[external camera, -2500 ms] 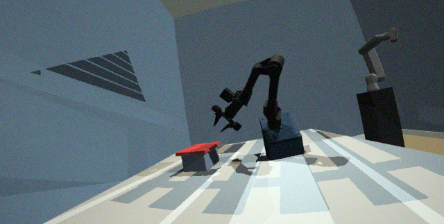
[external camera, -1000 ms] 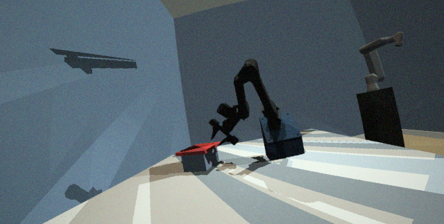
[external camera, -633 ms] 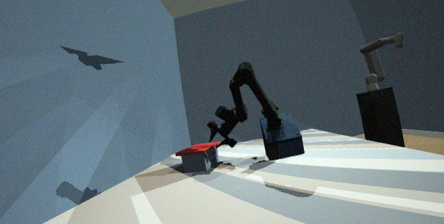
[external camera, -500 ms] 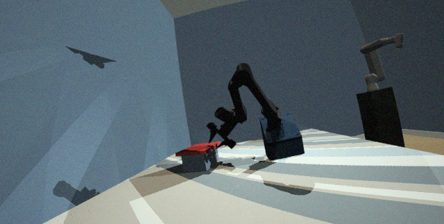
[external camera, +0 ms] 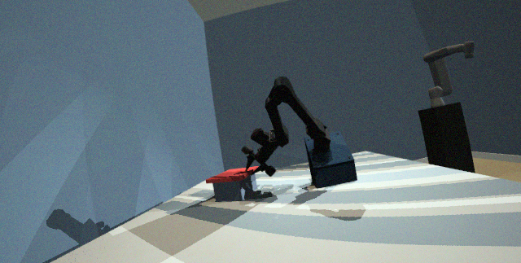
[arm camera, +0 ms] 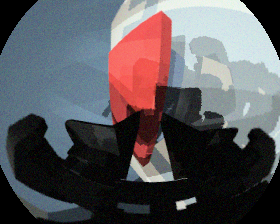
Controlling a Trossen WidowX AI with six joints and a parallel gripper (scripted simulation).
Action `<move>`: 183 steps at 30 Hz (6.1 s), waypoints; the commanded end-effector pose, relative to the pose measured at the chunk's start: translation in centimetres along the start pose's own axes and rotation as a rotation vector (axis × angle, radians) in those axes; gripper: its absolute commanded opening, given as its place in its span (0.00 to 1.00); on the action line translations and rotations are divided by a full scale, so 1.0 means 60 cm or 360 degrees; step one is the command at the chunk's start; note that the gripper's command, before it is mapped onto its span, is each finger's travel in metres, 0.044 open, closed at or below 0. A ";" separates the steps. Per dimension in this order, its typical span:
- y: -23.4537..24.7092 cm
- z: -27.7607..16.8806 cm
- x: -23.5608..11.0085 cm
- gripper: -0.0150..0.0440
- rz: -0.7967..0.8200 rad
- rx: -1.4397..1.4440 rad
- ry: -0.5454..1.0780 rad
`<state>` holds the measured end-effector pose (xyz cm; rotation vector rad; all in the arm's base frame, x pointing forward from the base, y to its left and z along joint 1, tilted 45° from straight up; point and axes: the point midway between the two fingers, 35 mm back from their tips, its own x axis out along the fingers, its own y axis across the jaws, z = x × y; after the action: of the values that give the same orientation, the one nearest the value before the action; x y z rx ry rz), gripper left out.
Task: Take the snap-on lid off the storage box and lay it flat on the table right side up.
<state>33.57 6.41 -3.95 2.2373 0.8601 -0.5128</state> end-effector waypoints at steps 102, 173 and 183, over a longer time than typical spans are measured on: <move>0.020 0.001 -0.016 0.25 0.0005 0.0001 -0.0001; 0.034 0.001 -0.016 0.25 0.0001 0.0002 -0.0003; 0.053 0.001 -0.027 0.25 0.0001 0.0001 -0.0003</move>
<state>34.52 4.18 -1.94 2.2381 0.8563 -0.5181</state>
